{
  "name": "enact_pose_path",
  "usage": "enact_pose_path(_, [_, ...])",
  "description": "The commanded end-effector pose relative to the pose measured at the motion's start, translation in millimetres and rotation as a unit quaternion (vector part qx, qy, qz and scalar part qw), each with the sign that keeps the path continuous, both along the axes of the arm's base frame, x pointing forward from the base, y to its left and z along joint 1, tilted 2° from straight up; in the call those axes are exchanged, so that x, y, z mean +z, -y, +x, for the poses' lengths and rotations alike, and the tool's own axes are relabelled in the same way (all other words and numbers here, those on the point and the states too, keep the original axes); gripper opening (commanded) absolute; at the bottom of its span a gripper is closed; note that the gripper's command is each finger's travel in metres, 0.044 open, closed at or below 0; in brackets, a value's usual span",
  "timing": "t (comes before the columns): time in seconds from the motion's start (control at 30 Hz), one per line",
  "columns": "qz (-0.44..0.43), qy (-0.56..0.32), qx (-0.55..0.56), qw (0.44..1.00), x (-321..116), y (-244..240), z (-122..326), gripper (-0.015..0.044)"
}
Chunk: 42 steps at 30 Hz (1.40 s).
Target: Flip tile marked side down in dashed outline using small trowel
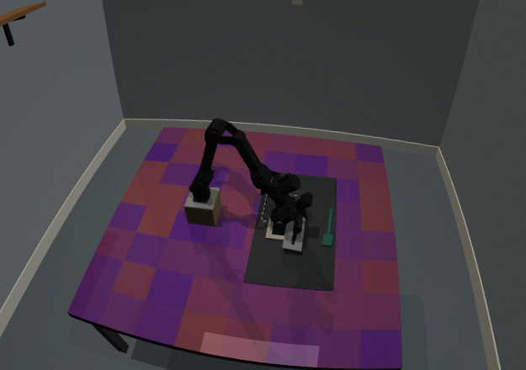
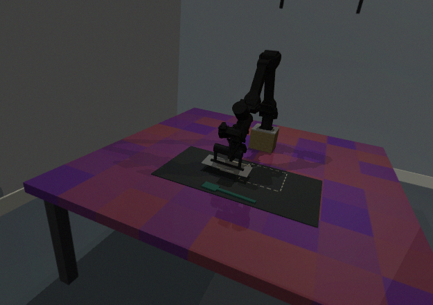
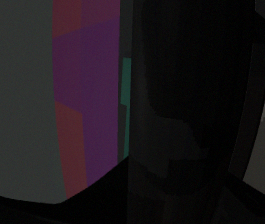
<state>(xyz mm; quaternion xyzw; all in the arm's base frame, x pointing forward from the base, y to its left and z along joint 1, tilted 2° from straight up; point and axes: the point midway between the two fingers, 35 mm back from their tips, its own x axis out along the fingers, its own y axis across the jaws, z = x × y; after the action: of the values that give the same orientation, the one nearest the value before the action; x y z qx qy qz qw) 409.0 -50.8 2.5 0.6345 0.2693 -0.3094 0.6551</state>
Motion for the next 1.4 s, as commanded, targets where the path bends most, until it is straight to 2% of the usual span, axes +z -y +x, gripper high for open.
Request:
enact_pose_path(0.0, [-0.003, 0.010, 0.004, 1.000, 4.7, 13.9, -3.0, 0.0000])
enact_pose_path(0.97, [-0.031, 0.052, 0.015, 0.998, 12.3, 118.3, -55.2, 0.0000])
enact_pose_path(1.37, [-0.047, 0.068, 0.016, 0.996, 15.6, 143.8, -76.0, 0.0000])
